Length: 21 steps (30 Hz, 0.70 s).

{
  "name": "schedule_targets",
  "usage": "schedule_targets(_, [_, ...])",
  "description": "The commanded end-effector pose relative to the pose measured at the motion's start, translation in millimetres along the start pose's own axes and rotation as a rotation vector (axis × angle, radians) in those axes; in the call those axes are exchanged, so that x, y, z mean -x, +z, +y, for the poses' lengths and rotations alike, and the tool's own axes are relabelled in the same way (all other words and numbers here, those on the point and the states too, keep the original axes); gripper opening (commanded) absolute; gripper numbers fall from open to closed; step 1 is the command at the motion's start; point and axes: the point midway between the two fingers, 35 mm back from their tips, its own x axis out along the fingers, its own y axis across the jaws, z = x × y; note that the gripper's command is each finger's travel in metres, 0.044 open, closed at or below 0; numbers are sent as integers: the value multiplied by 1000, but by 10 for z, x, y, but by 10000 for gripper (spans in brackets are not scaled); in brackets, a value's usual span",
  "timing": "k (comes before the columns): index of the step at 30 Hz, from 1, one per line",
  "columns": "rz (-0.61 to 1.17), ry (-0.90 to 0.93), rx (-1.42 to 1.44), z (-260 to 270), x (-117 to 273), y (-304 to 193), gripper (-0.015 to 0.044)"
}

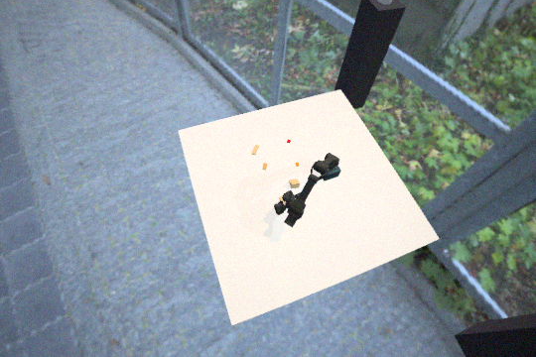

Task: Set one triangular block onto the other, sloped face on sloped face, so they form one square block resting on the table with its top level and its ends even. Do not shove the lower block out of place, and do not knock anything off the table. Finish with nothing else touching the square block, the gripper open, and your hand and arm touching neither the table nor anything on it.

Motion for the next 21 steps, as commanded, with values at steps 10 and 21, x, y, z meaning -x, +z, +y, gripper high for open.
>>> schedule_targets(10, [-25, 0, 0, 0, 9, -16, 236])
schedule_targets(21, [-25, 0, 0, 0, 9, -16, 440])
